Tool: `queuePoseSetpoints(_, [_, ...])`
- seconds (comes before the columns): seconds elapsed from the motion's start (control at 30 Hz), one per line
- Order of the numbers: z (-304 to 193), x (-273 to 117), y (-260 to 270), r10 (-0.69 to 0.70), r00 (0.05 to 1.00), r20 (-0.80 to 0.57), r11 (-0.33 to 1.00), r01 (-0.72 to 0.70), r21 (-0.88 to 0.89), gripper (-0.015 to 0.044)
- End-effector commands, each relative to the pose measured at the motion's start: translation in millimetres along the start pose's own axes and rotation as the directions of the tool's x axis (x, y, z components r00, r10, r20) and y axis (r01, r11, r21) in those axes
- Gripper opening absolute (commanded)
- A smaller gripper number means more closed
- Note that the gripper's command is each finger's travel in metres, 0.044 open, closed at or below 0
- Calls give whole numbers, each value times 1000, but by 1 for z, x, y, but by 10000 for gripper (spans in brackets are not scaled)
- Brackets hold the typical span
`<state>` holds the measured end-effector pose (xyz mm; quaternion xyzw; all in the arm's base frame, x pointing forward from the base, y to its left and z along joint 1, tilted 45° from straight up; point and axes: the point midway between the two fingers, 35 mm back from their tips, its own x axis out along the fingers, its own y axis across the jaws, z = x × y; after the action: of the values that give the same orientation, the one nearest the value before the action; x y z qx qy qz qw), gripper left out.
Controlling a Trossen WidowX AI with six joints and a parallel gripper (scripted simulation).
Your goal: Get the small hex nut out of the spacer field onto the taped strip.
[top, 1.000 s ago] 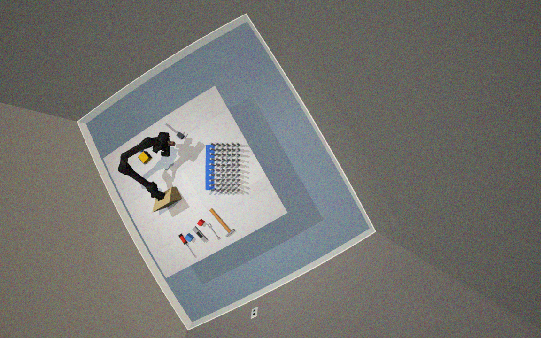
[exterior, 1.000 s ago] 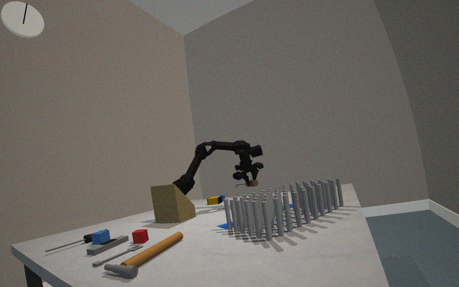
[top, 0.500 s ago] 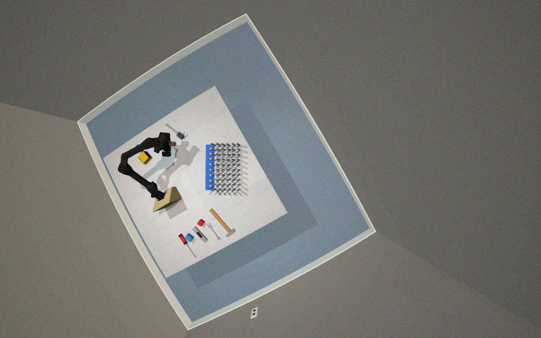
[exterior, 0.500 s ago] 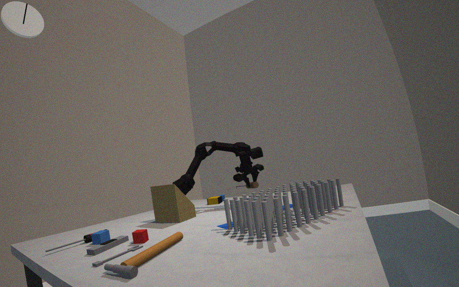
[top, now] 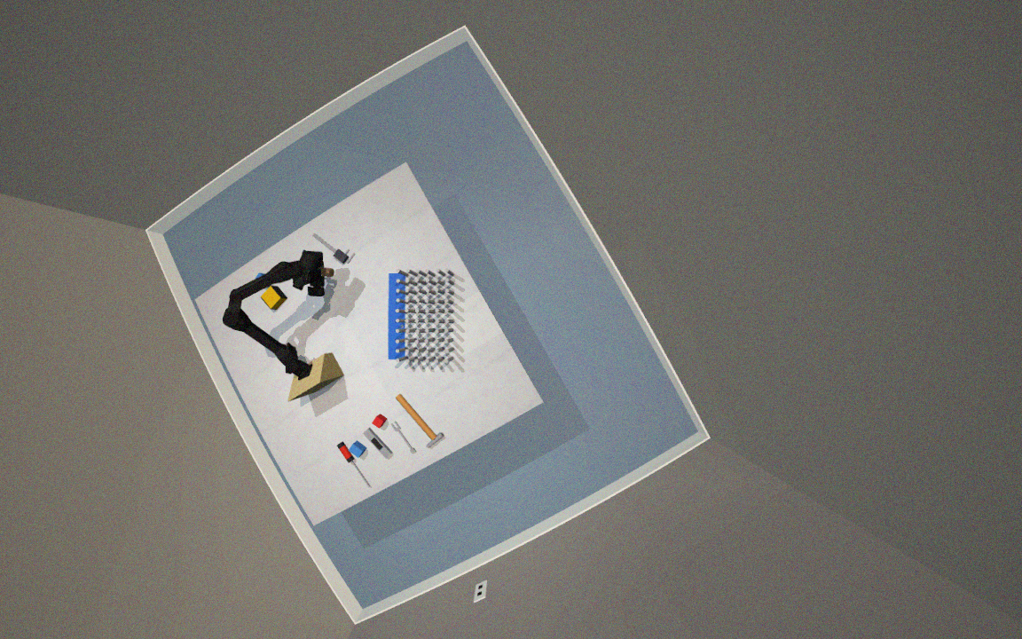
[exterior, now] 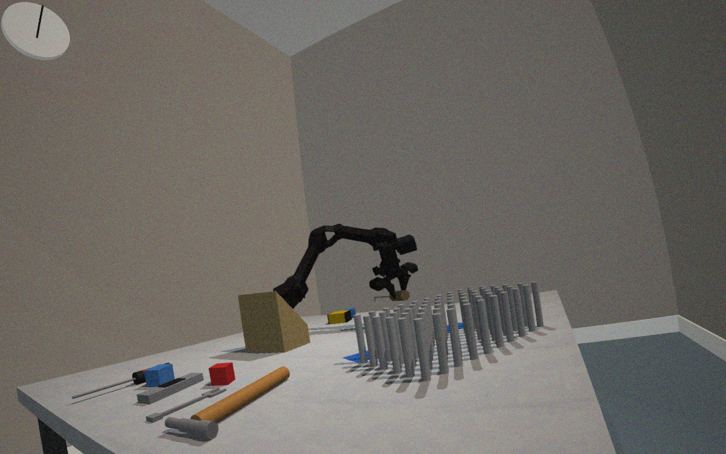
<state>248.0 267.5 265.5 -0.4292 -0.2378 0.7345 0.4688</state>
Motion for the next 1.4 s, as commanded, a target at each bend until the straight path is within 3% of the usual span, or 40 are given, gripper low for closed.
queuePoseSetpoints(0.0, [0,2,1,0,1000,0,1000,0,7,0])
queuePoseSetpoints(1.37, [-4,29,8,-6,1000,5,1000,6,15,0])
